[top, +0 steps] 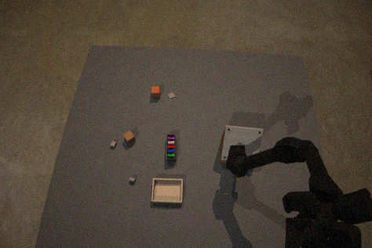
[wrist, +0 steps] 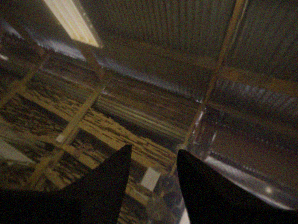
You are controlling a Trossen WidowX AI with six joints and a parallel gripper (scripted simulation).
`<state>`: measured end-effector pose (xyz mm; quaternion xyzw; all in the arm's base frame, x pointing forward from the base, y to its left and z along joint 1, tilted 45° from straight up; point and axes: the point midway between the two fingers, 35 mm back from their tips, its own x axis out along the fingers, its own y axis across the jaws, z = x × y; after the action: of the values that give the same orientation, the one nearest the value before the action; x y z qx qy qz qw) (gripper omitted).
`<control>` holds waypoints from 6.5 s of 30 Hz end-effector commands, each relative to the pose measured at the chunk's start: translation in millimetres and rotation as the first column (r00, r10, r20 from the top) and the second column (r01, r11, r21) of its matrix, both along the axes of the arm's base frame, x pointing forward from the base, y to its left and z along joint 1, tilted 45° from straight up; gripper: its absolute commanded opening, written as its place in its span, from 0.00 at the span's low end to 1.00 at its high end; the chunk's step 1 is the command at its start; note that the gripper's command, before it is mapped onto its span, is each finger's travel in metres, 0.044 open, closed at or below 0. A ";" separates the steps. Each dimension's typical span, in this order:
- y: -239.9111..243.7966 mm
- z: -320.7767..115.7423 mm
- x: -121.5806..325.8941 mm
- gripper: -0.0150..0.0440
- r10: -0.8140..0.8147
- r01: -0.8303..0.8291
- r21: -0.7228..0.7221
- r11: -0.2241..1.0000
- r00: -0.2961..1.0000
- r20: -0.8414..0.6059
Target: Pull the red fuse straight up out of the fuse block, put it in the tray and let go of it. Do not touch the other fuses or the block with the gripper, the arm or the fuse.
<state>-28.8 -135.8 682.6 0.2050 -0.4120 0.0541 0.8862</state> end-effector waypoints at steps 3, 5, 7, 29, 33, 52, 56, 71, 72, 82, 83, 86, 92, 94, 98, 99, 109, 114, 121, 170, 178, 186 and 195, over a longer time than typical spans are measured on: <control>13.2 -0.3 6.9 0.38 -0.021 0.021 -0.063 0.998 1.000 -0.007; 37.5 -0.2 22.3 0.38 -0.051 0.046 -0.153 0.987 0.998 -0.028; 66.1 -0.9 44.5 0.38 -0.078 0.060 -0.239 0.969 0.995 -0.067; 207.6 -179.8 336.3 0.38 -0.427 -0.239 -0.769 0.593 0.717 -0.552; 197.3 -239.6 377.4 0.38 -0.464 -0.358 -0.737 0.573 0.600 -0.652; 107.4 -543.9 409.5 0.38 -0.282 -0.754 -0.040 0.655 -0.196 -0.939; 89.5 -602.5 382.3 0.38 -0.126 -0.709 0.213 0.672 -0.393 -0.911; 82.1 -673.2 321.8 0.38 0.262 -0.479 0.638 0.603 -0.636 -0.725; 82.6 -673.7 321.9 0.38 0.262 -0.479 0.638 0.603 -0.636 -0.725; 90.0 -680.0 323.5 0.38 0.262 -0.479 0.638 0.603 -0.636 -0.726; 90.8 -680.6 323.6 0.38 0.262 -0.479 0.638 0.603 -0.636 -0.726; 93.0 -682.5 324.0 0.38 0.262 -0.479 0.638 0.603 -0.636 -0.726; 97.5 -686.3 324.5 0.38 0.262 -0.479 0.638 0.603 -0.636 -0.726; 99.0 -687.5 324.6 0.38 0.262 -0.479 0.638 0.603 -0.636 -0.726; 102.1 -690.0 324.7 0.38 0.263 -0.479 0.638 0.603 -0.636 -0.725; 102.8 -690.6 324.8 0.38 0.263 -0.479 0.638 0.602 -0.636 -0.725; 104.7 -692.1 324.8 0.38 0.263 -0.479 0.638 0.602 -0.636 -0.725; 105.3 -692.8 324.9 0.38 0.263 -0.479 0.638 0.602 -0.636 -0.725; 109.4 -697.0 325.3 0.38 0.263 -0.479 0.639 0.602 -0.636 -0.725; 102.2 -690.4 325.7 0.25 0.258 -0.483 0.635 0.604 -0.635 -0.728; 99.4 -687.6 325.4 0.25 0.258 -0.482 0.635 0.604 -0.635 -0.728; 96.7 -684.9 325.0 0.25 0.259 -0.482 0.635 0.604 -0.635 -0.728; 93.6 -681.8 324.6 0.25 0.260 -0.481 0.636 0.604 -0.636 -0.727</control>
<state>294.8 -40.3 -0.7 0.2522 0.6215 0.2788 0.6873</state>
